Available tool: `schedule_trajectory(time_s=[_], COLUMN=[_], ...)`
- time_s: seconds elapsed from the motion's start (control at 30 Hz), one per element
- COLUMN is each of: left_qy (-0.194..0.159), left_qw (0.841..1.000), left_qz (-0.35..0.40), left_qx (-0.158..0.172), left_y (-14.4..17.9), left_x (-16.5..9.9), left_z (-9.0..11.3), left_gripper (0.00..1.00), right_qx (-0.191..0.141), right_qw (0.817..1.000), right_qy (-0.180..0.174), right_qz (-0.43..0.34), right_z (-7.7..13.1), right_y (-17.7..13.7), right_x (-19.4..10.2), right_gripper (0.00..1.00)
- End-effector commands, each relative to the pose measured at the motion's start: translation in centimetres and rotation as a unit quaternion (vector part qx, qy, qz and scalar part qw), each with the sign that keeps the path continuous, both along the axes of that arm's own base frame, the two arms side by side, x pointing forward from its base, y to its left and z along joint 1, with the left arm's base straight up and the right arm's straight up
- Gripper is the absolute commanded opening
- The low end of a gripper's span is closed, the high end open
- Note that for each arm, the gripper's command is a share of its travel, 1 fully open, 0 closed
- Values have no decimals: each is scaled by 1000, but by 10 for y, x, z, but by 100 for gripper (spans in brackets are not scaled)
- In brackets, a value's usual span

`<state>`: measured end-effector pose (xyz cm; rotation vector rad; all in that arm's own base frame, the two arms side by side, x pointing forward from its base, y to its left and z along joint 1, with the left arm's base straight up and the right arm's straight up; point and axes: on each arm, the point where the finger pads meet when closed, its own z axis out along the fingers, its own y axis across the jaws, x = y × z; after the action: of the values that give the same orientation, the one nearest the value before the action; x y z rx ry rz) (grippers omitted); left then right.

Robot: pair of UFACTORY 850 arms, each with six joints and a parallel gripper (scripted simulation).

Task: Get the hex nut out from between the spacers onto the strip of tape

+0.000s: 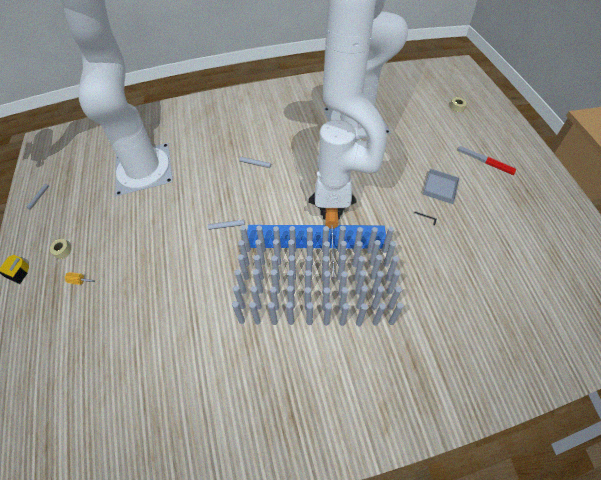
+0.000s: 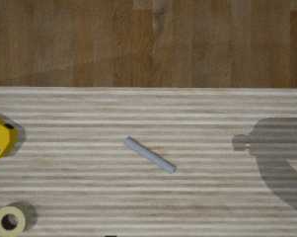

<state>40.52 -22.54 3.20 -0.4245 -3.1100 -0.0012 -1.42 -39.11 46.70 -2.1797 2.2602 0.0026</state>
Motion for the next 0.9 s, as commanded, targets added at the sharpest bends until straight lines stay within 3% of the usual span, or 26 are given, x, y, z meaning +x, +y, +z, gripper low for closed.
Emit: schedule_trajectory(time_s=[0.0,0.87], left_qy=[0,0], left_qw=[1000,1000], left_qz=[0,0], left_qx=[0,0], left_y=[-2,-8], left_x=[5,14], left_z=[0,0], left_gripper=[0,0], right_qx=[-1,-1], right_qw=[1000,1000], right_qy=[0,0], right_qz=[0,0], right_z=[1,1], right_y=[0,0], right_x=[0,0], right_gripper=[100,100])
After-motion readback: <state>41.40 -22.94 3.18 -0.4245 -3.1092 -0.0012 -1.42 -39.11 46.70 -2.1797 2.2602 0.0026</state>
